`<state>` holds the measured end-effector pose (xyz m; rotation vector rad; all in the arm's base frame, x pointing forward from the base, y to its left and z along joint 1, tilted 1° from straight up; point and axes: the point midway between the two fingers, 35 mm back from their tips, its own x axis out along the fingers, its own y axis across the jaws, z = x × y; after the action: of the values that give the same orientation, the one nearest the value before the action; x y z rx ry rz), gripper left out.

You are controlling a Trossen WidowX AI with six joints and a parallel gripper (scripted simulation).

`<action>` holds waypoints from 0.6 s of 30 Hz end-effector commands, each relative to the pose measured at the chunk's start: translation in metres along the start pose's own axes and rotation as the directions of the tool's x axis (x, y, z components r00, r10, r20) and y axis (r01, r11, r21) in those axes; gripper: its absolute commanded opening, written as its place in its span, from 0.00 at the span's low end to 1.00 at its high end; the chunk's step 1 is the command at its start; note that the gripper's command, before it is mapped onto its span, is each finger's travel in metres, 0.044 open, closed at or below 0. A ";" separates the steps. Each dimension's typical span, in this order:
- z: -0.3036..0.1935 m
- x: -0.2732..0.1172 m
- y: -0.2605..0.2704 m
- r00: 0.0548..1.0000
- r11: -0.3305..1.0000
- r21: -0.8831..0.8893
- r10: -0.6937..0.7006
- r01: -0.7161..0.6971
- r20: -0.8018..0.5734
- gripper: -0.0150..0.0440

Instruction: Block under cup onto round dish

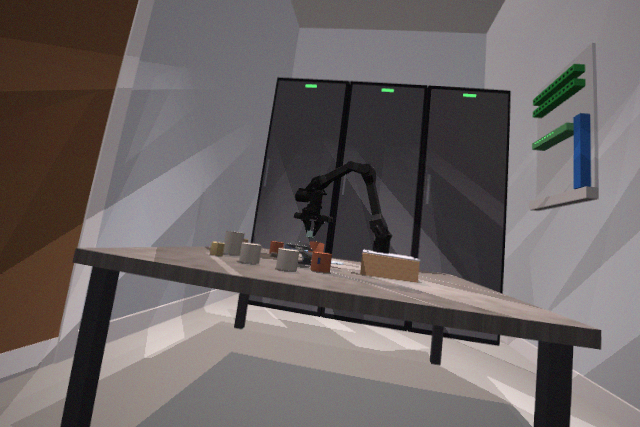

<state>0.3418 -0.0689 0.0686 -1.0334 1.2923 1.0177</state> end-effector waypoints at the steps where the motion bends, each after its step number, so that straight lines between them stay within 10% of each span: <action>1: -0.038 0.010 0.005 1.000 1.000 -0.005 0.006 -0.006 -0.009 0.25; 18: -0.166 0.041 0.054 0.999 1.000 0.003 0.020 -0.020 -0.027 0.25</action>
<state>0.2685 -0.2009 0.0314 -1.0317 1.3266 1.0061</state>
